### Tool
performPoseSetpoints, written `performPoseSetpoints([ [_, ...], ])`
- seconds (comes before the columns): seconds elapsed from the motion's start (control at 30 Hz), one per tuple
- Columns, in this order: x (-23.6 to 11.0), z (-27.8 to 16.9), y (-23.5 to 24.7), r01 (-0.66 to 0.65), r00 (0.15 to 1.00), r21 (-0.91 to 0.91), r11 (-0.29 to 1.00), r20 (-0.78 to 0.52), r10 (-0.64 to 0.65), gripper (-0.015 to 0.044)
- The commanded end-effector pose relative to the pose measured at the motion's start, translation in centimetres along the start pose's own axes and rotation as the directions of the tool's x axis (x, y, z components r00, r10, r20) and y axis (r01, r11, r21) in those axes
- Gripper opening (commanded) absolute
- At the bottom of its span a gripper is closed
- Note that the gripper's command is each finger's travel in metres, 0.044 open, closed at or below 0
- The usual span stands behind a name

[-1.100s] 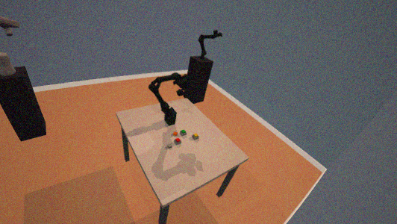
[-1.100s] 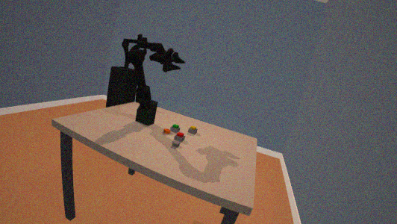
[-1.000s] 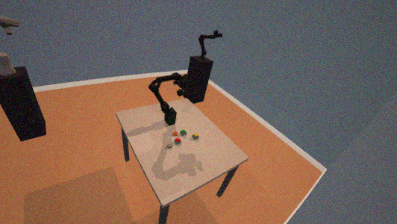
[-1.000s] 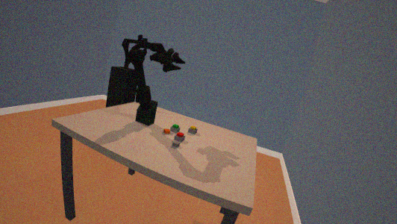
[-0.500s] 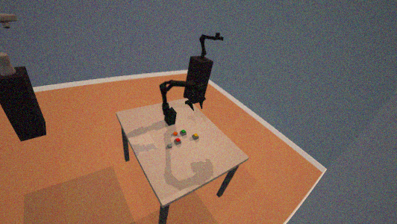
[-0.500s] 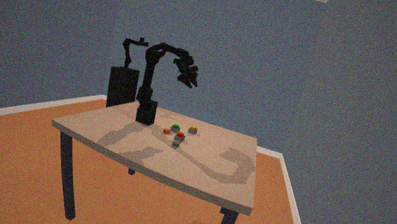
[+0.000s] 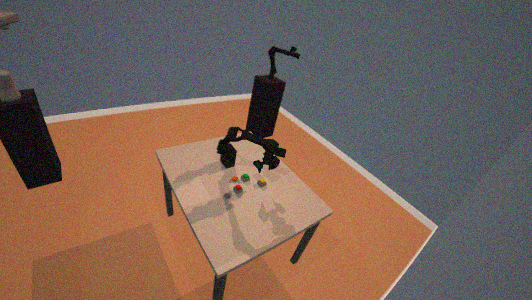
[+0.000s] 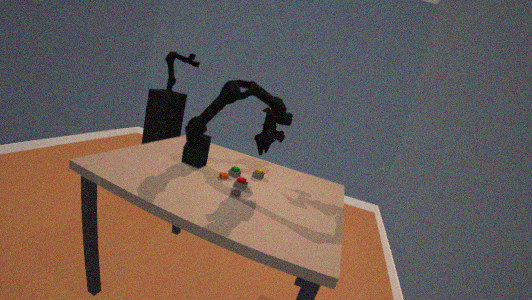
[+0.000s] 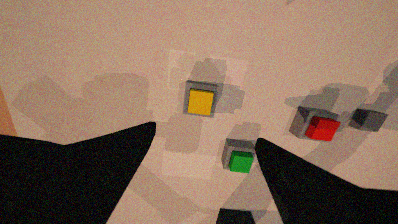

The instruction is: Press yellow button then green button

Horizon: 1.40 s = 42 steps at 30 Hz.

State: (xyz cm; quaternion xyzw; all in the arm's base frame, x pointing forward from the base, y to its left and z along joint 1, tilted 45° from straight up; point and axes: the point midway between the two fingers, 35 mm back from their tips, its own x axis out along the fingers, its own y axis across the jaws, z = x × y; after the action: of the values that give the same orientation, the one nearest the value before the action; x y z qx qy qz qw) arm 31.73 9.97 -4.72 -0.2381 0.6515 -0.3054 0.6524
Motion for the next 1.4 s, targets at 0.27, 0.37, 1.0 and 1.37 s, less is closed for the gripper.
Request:
performPoseSetpoints([
  [0.27,6.1,0.0,0.4,-0.013,1.000,-0.016,1.000,-0.009,0.013,0.0164],
  [0.37,6.1,0.0,0.4,-0.013,1.000,-0.016,1.000,-0.009,0.013,0.0085],
  [1.0,7.2,0.0,0.5,-0.013,1.000,-0.016,1.000,-0.009,0.012,0.0020],
  [1.37,9.0,0.0,0.5,-0.011,1.000,-0.016,1.000,-0.009,0.011,0.0020],
])
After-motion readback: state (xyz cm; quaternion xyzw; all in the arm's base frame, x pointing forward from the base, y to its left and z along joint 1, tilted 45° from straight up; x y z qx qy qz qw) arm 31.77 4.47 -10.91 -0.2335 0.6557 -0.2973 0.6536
